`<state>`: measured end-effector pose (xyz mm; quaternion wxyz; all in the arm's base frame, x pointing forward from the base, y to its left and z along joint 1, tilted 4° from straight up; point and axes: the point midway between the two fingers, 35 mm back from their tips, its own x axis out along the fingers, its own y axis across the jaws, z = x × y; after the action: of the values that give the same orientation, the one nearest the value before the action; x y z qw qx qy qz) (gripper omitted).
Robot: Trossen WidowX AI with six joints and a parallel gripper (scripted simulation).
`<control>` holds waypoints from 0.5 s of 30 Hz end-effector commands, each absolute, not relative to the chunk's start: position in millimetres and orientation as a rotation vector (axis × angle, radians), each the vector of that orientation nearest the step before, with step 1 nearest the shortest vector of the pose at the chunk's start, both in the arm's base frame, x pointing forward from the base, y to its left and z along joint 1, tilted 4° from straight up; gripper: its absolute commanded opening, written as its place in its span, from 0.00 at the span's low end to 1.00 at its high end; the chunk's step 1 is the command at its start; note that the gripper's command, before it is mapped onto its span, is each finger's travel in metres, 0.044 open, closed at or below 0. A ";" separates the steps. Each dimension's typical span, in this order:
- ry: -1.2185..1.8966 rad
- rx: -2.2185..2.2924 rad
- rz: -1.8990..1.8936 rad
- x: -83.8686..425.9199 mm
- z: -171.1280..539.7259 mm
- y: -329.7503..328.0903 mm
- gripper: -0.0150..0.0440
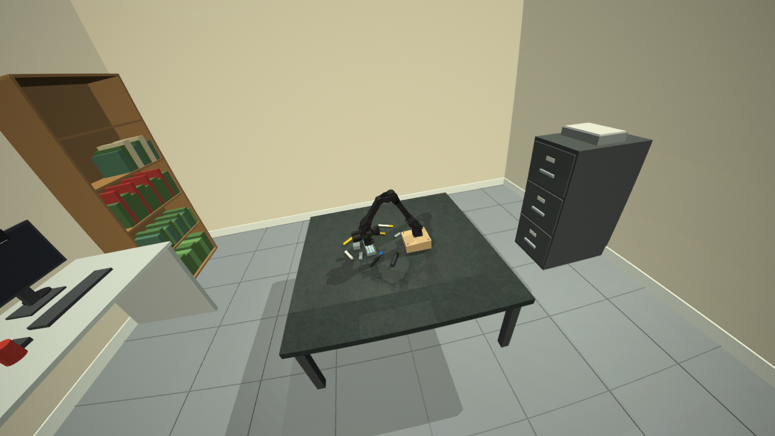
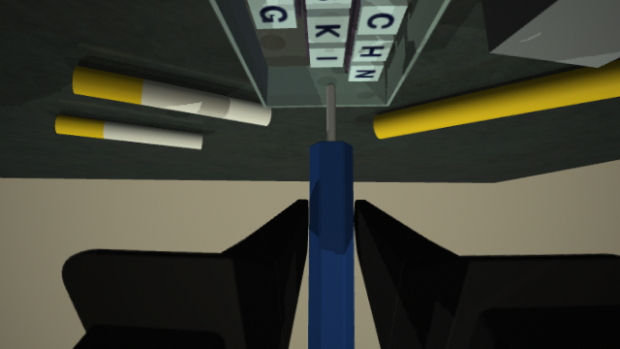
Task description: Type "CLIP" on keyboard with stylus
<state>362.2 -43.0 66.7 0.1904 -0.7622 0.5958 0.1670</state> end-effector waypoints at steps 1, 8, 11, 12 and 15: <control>1.681 -2.149 0.472 361.6 63.2 -43.8 0.39; 1.681 -2.149 0.472 361.8 60.6 -43.8 0.39; 1.681 -2.149 0.472 361.9 59.2 -43.8 0.39; 1.681 -2.149 0.472 362.0 59.0 -43.8 0.39; 1.681 -2.149 0.472 362.0 58.0 -43.8 0.39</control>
<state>362.7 -43.0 60.7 0.1904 -0.7622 0.5958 0.1670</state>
